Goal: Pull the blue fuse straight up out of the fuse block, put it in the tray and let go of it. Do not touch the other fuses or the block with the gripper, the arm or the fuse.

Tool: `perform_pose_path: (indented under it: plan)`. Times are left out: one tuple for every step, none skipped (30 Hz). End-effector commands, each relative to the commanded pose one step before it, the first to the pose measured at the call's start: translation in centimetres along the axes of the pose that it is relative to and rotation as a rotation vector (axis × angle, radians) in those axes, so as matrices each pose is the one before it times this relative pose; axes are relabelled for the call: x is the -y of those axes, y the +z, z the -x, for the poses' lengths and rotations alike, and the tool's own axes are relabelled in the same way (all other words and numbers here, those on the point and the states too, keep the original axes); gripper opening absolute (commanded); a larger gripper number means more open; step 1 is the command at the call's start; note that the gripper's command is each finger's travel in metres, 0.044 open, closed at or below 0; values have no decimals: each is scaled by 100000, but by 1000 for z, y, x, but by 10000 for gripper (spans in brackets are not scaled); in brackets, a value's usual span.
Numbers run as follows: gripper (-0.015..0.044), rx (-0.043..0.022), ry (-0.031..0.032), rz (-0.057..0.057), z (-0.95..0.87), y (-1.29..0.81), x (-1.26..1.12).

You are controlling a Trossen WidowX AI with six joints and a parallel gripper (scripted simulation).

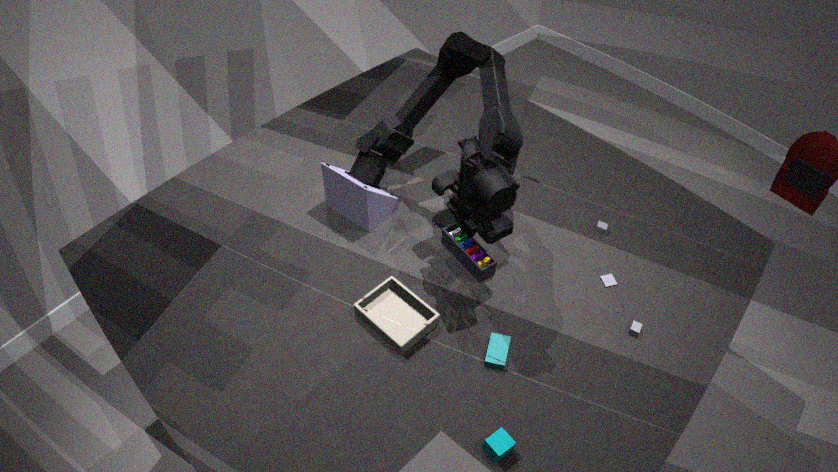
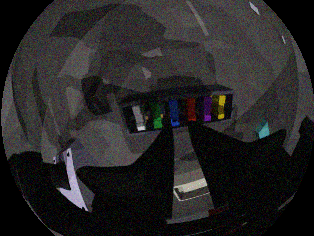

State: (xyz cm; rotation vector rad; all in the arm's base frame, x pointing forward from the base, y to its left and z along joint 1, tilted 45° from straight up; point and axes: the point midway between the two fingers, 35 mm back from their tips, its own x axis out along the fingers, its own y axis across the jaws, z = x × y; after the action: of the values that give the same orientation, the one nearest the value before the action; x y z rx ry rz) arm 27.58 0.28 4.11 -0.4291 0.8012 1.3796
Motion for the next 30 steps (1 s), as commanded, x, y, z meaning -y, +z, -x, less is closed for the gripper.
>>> perform_pose_path:
  plan:
    - [73, 542, 324, -766, -503, 47, -94]
    - [73, 4, 0, 1, -98, 1, 4]
    - [73, 4, 0, 1, -98, 1, 3]
    - [73, 5, 0, 1, -98, 1, 3]
    - [73, 5, 0, 1, -97, 1, 3]
    - [73, 6, 1, 2, -97, 1, 2]
    - [73, 6, 1, 2, -97, 2, 1]
    - [73, 7, 1, 2, -97, 2, 1]
    - [73, 7, 1, 2, -97, 2, 0]
    - [73, 8, 2, 2, -97, 2, -2]
    - [73, 8, 2, 2, -97, 2, -2]
    - [73, 8, 2, 2, -97, 2, -3]
    - [73, 9, 3, 2, -97, 2, -5]
    - [73, 9, 3, 2, -97, 2, -5]
    - [73, 10, 3, 2, -97, 2, -5]
    - [73, 10, 3, 2, -97, 2, -6]
    - [73, 11, 4, 2, -97, 2, -6]
    - [73, 9, 3, 2, -78, 2, -5]
    - [73, 5, 2, 1, -47, 1, -3]
    - [73, 2, 1, 0, -16, 0, -1]
    - [73, 0, 0, 0, 0, 0, 0]
    - [73, 0, 0, 0, 0, 0, 0]
    - [73, 0, 0, 0, 0, 0, 0]
    - [73, 0, 0, 0, 0, 0, 0]
    - [73, 0, 0, 0, 0, 0, 0]
    - [73, 0, 0, 0, 0, 0, 0]
    - [73, 0, 0, 0, 0, 0, 0]
    - [73, 0, 0, 0, 0, 0, 0]
    - [73, 0, 0, 0, 0, 0, 0]
    - [73, 0, 0, 0, 0, 0, 0]
